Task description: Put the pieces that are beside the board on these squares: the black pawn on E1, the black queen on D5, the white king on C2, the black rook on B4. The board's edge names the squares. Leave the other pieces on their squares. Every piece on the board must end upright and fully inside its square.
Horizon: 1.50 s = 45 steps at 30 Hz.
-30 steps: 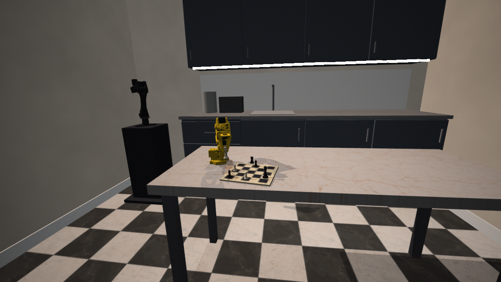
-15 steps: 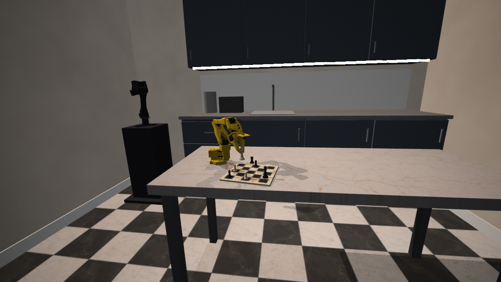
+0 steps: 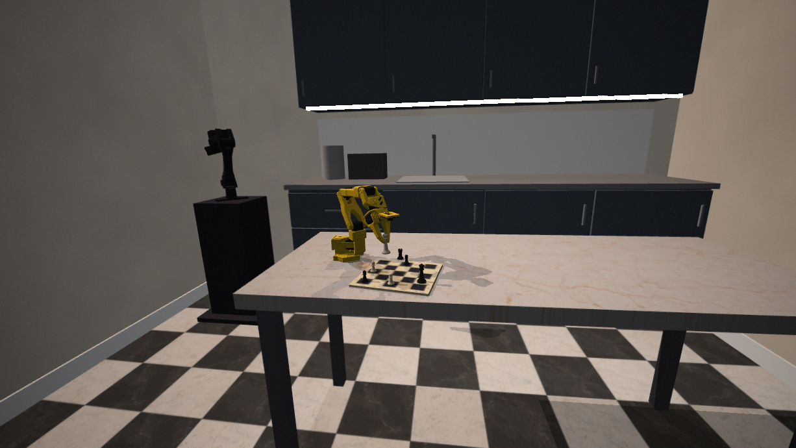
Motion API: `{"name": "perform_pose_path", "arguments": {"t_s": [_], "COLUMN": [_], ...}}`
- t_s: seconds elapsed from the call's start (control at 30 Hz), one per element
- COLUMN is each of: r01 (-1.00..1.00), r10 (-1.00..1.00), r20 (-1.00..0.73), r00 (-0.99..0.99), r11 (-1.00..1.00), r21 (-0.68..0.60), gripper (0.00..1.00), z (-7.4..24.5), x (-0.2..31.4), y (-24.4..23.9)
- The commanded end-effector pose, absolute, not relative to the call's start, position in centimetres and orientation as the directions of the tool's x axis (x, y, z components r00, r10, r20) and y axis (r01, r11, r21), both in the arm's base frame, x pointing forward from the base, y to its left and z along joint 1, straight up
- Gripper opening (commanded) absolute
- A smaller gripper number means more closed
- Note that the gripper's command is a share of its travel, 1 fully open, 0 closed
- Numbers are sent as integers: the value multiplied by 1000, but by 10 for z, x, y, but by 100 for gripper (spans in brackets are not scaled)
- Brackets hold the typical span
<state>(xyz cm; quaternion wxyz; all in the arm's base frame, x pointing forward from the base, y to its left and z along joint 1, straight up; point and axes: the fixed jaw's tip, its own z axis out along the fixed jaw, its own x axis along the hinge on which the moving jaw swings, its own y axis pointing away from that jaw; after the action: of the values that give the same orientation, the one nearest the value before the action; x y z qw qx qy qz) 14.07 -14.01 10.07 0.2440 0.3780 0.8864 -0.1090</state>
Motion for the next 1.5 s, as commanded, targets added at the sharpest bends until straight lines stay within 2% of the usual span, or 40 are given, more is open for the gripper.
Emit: {"name": "perform_pose_path", "arguments": {"t_s": [0.0, 0.93, 1.47], "r01": [719, 718, 718], "r10": [612, 612, 612], "r20": [-519, -519, -519], "r00": [-597, -597, -597], "r11": [695, 696, 696], "r21": [-7, -7, -7], "gripper": [0, 0, 0], "z": [103, 101, 87], "x": [144, 143, 143], "y": [-141, -140, -140]}}
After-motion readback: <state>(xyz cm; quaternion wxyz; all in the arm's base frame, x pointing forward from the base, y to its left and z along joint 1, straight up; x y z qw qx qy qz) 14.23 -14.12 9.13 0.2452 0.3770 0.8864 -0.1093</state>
